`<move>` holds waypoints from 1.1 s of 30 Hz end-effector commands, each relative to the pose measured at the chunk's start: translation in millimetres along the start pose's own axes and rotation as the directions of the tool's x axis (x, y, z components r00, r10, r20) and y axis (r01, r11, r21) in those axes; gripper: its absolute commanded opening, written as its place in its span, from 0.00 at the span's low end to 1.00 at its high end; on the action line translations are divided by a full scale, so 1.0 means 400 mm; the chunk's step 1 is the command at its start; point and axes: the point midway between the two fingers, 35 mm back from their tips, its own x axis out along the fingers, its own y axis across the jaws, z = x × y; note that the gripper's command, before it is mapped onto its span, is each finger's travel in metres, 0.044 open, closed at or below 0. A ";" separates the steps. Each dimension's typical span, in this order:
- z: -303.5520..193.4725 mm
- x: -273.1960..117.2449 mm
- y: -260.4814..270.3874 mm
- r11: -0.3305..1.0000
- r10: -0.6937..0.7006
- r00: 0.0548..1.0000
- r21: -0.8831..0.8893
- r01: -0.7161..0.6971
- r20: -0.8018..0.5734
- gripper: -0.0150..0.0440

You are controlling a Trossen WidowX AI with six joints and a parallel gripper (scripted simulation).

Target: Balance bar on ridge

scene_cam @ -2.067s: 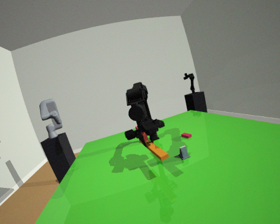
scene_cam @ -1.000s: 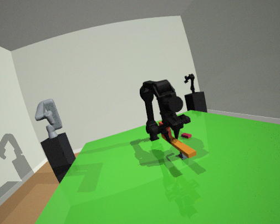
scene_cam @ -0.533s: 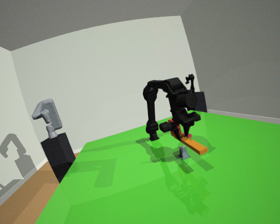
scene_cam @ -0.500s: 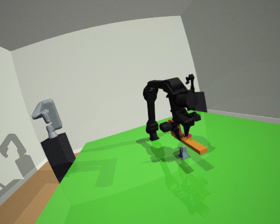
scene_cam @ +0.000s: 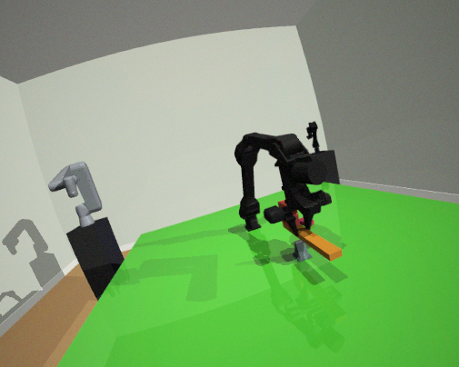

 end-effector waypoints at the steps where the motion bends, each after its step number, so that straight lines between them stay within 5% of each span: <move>1: 0.001 0.012 -0.001 1.000 -0.002 1.000 0.007 0.002 0.004 0.25; 33: -0.002 0.054 -0.003 1.000 -0.002 1.000 0.008 0.002 0.004 0.25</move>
